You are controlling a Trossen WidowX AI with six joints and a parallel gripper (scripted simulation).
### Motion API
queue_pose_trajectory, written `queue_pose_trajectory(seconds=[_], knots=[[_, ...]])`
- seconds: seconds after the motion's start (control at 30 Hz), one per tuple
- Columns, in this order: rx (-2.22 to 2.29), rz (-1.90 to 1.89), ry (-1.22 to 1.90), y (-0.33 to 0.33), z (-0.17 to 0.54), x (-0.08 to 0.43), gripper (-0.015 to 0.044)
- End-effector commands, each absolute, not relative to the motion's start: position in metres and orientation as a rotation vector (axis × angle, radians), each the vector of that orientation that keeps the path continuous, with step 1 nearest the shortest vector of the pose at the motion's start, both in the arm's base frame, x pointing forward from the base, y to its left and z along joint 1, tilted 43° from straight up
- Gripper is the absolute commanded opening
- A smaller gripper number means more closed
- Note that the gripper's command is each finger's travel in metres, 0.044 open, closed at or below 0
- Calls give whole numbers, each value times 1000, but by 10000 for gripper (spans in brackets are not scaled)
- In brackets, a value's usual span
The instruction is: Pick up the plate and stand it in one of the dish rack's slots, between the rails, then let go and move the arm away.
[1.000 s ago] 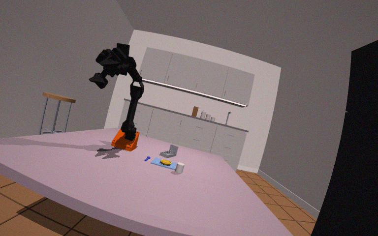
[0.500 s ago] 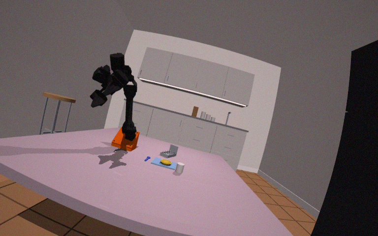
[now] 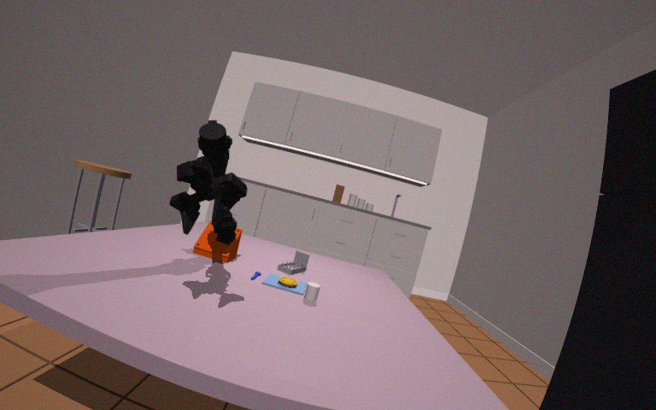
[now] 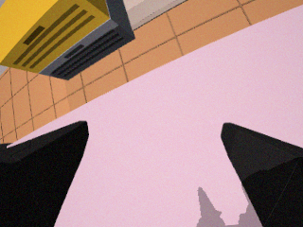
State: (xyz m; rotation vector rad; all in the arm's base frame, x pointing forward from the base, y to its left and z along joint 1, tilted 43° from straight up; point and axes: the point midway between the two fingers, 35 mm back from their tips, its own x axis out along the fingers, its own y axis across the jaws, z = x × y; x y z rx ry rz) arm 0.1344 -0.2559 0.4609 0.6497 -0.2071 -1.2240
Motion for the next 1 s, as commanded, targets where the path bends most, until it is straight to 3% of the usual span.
queue_pose_trajectory(seconds=[0.0,0.97], knots=[[646,-1214,-73,-263,432,160,400],[318,-1010,734,-205,259,290,400]])
